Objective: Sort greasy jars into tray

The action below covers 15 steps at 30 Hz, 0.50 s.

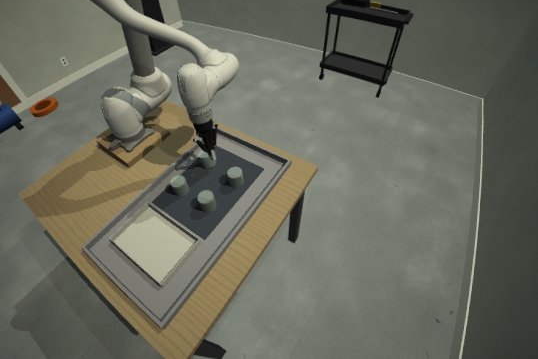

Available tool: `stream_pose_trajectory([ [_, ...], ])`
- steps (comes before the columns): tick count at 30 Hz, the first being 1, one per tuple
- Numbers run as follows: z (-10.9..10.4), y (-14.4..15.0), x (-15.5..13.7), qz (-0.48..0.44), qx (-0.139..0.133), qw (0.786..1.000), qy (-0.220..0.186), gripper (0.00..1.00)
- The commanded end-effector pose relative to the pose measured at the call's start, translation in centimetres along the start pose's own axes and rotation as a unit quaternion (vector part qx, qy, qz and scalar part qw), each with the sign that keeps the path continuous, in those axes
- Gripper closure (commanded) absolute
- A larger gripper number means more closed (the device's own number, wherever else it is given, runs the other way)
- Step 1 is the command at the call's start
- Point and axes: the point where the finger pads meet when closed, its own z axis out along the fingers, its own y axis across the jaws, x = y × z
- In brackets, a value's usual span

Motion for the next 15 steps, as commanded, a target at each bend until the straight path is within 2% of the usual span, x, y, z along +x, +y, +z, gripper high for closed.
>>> stream_pose_trajectory([
  [1,0.0,0.0,0.1,0.000,0.000,1.000,0.000,1.00],
  [7,-0.1,0.0,0.1,0.000,0.000,1.000,0.000,1.00],
  [15,0.4,0.0,-1.4,0.000,0.000,1.000,0.000,1.00],
])
